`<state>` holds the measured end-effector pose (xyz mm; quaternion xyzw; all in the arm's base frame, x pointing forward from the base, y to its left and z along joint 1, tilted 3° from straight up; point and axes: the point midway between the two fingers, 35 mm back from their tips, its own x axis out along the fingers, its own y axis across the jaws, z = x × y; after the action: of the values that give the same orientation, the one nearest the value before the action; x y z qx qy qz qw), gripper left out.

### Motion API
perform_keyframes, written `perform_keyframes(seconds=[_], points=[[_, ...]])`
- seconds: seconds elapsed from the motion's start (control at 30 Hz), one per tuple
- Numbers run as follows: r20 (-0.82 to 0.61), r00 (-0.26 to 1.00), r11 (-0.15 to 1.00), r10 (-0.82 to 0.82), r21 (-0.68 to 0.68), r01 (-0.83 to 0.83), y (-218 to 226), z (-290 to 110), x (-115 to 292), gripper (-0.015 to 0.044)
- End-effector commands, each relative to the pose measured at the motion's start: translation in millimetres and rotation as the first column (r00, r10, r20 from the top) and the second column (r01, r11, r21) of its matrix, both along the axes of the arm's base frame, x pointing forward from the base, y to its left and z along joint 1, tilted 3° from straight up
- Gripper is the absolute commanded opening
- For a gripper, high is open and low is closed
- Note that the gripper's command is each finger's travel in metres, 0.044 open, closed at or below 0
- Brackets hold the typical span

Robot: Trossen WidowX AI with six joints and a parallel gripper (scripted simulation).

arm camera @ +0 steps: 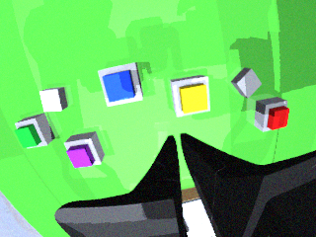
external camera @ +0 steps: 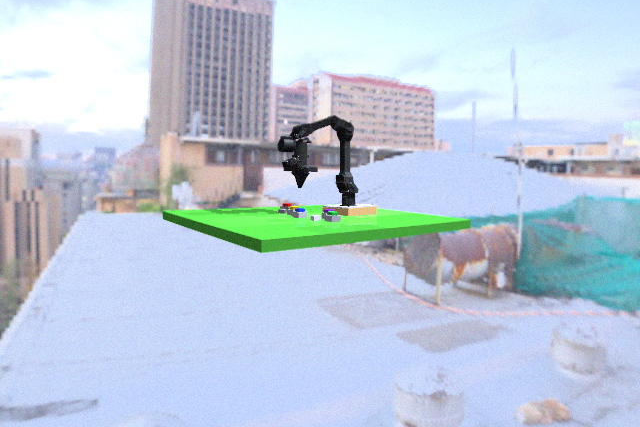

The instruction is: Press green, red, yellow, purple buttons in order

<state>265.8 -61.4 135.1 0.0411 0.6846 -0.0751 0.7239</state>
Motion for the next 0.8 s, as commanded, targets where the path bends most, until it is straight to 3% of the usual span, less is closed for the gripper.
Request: perform_keyframes(seconds=[0.0, 0.3, 0.47, 0.63, 0.77], points=[[-0.005, 1.0, 1.0, 0.011, 0.005, -0.011, 48.0, -1.6, -2.8, 0.002], [-0.006, 1.0, 1.0, 0.011, 0.012, -0.011, 145.5, -7.9, -35.2, 0.002], [-0.006, 1.0, 1.0, 0.011, 0.012, -0.011, 147.2, -10.6, -35.8, 0.002], [-0.006, 1.0, 1.0, 0.011, 0.012, -0.011, 144.9, -67.1, -33.3, 0.002], [-0.006, 1.0, 1.0, 0.011, 0.012, -0.011, 144.6, -69.7, -33.5, 0.002]])
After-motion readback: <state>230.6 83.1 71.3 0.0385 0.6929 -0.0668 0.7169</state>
